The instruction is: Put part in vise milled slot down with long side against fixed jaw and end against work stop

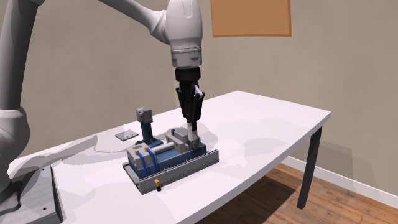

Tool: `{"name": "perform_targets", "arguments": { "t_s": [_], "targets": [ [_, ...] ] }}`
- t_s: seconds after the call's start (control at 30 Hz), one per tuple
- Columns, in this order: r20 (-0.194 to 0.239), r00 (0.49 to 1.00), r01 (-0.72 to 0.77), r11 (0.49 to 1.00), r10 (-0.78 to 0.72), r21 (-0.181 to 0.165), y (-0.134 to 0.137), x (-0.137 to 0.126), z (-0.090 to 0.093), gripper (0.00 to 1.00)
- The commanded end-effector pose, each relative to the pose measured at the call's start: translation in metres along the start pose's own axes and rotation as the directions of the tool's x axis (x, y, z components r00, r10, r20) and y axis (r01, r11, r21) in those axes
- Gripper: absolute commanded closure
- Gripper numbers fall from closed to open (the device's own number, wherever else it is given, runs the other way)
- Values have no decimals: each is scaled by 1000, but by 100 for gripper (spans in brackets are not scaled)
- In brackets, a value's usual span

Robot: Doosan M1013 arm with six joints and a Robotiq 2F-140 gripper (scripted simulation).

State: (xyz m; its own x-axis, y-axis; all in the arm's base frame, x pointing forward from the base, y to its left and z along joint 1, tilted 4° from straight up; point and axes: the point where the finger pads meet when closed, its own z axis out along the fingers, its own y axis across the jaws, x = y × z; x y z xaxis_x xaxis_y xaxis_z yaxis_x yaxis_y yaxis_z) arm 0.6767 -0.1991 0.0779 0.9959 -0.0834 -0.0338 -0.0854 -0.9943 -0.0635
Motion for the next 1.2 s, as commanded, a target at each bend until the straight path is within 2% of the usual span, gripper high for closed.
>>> {"name": "perform_targets", "arguments": {
  "t_s": [0.0, 0.8, 1.17],
  "targets": [
    [0, 1000, 0, 1000, 0, 0, 0, 0, -4, 100],
    [0, 1000, 0, 1000, 0, 0, 0, 0, -52, 100],
    [0, 1000, 0, 1000, 0, 0, 0, 0, -59, 100]
  ]
}}
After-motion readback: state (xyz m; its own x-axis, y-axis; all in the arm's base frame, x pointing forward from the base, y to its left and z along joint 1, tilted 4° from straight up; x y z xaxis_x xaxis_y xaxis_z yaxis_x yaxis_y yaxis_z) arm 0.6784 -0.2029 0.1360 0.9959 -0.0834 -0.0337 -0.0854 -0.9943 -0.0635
